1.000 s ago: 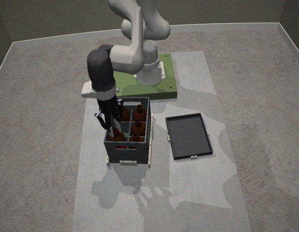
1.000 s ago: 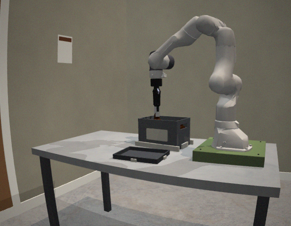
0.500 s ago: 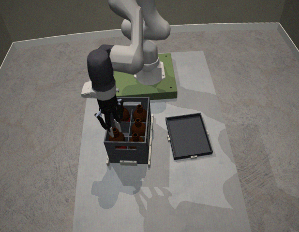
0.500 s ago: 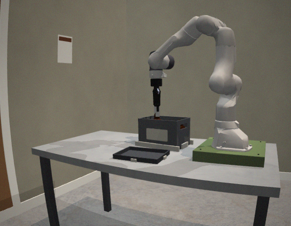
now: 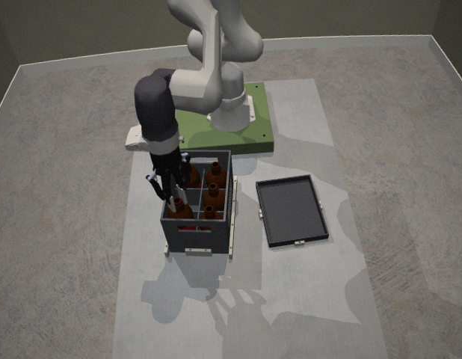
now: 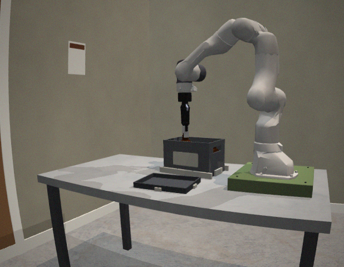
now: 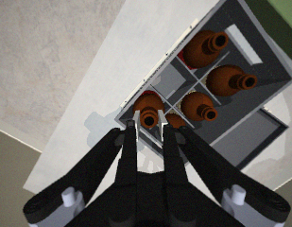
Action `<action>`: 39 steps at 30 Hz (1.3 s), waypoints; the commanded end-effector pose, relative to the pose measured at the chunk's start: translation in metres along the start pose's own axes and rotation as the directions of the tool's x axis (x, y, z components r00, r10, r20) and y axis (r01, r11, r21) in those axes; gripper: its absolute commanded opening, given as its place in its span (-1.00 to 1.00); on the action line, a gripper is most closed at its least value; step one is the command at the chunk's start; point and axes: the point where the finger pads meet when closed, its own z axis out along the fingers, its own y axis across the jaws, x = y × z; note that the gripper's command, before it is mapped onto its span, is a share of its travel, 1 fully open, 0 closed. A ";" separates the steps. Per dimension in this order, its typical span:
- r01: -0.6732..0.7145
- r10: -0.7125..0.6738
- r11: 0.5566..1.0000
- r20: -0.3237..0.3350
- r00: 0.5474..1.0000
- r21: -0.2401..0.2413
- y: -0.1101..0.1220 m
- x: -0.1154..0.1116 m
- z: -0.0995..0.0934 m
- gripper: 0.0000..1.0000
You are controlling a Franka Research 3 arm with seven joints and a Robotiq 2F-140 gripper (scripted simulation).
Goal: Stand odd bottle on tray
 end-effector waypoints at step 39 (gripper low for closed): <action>0.005 -0.005 1.000 0.001 1.000 0.006 -0.001 -0.006 -0.039 -0.80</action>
